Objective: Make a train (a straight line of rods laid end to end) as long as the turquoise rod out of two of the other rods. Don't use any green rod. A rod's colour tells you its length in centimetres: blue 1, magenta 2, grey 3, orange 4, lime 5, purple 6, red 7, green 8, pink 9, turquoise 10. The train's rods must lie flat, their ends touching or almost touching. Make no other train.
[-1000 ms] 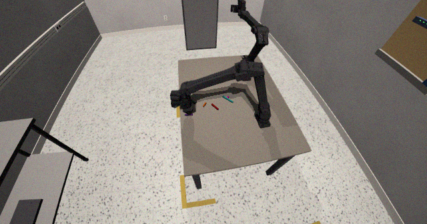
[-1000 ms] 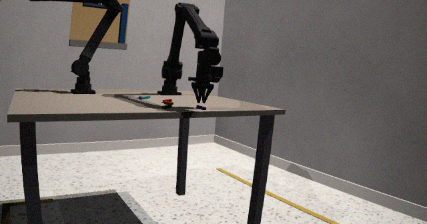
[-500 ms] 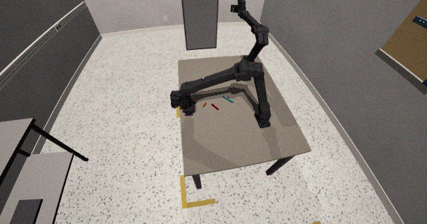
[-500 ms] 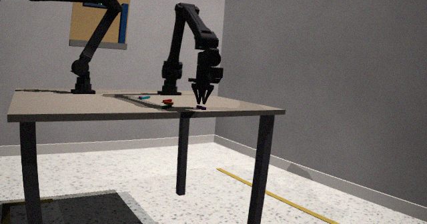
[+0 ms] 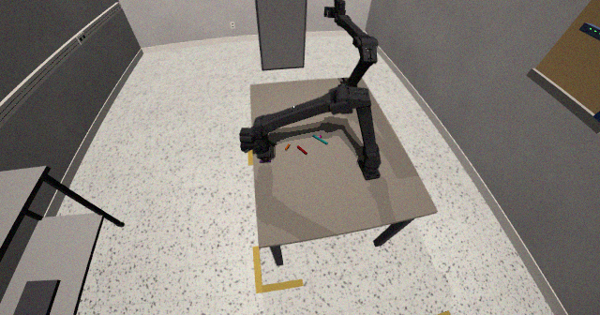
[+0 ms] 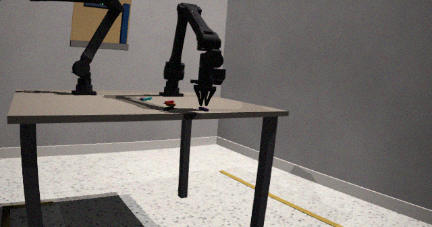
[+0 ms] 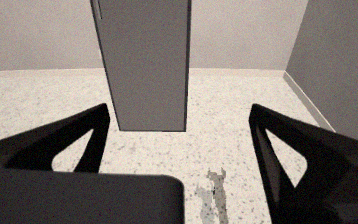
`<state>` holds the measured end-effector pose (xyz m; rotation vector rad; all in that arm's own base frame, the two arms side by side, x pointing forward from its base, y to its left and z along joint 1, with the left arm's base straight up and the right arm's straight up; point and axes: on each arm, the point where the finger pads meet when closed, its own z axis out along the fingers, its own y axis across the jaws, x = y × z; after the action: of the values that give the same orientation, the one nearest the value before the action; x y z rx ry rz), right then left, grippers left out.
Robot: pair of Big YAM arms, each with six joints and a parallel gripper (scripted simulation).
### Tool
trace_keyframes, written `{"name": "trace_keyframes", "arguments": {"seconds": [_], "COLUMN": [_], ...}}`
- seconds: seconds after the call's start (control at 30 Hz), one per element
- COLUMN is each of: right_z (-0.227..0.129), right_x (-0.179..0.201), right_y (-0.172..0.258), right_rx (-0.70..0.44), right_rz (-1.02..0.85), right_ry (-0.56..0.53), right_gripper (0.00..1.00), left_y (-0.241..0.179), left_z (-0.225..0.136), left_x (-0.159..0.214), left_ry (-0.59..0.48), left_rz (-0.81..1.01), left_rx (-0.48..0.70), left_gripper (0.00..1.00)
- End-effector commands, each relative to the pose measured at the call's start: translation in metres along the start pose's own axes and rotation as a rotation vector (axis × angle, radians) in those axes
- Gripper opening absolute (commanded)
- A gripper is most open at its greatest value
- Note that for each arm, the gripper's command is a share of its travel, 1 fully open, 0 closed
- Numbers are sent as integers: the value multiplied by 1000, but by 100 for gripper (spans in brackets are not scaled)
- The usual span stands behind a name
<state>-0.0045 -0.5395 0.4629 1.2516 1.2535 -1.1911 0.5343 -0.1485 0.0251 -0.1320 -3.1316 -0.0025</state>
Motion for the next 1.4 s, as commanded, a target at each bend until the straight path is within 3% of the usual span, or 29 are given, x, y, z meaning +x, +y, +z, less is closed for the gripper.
{"name": "trace_keyframes", "arguments": {"seconds": [0.0, 0.7, 1.1, 1.37], "right_z": [3, 3, 3, 3], "right_x": [-38, -38, -38, -38], "right_y": [3, 3, 3, 3], "right_rx": [-4, -4, -4, -4], "right_rz": [7, 7, 7, 7], "right_ry": [-57, -57, -57, -57], "right_gripper": [100, 100, 100, 100], "left_y": [-1, -1, 0, -1], "left_z": [-21, -23, 8, 1], "left_x": [-8, -8, -3, -8], "left_ry": [-55, -57, -14, -41], "left_rz": [4, 4, 4, 4], "left_rx": [11, 11, 3, 9], "left_gripper": [23, 23, 23, 23]}}
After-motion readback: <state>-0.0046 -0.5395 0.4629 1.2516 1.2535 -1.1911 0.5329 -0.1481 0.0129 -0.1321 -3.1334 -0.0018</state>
